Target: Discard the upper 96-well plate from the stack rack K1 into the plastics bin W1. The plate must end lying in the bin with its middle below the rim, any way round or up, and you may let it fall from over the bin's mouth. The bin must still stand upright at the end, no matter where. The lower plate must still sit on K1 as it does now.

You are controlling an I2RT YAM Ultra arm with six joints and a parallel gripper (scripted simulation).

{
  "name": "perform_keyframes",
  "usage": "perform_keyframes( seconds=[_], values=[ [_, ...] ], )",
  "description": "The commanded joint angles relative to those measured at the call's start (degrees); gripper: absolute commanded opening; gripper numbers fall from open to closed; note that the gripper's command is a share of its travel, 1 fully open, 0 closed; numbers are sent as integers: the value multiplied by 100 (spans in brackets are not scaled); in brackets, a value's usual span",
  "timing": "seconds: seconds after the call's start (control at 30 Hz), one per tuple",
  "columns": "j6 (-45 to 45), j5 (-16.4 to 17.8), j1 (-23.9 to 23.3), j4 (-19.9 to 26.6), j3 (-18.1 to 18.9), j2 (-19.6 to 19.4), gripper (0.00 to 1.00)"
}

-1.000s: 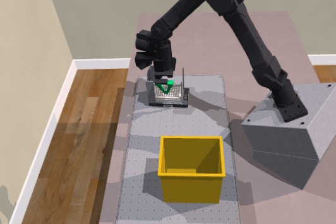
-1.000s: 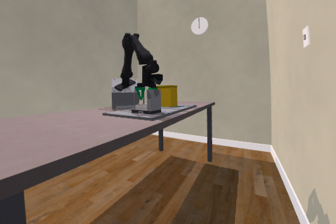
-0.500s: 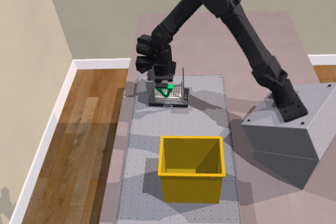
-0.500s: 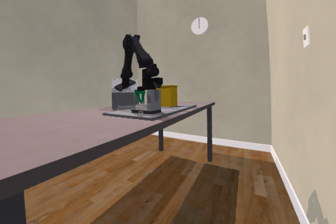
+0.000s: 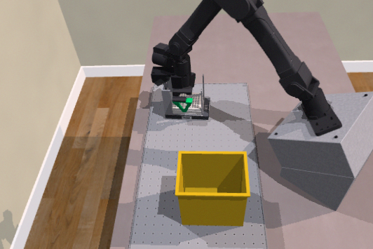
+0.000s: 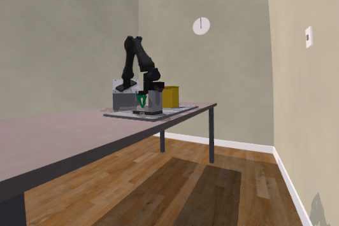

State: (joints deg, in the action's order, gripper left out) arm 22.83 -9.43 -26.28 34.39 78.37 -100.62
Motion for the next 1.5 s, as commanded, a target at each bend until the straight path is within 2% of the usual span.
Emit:
perform_keyframes(
  seconds=[0.0,0.53,0.57,1.47],
  values=[
    [11,41,2,-145,8,-2,100],
    [13,42,0,-157,8,-14,100],
    [13,42,0,-157,8,-14,0],
    [13,42,0,-158,7,-14,0]
  ],
)
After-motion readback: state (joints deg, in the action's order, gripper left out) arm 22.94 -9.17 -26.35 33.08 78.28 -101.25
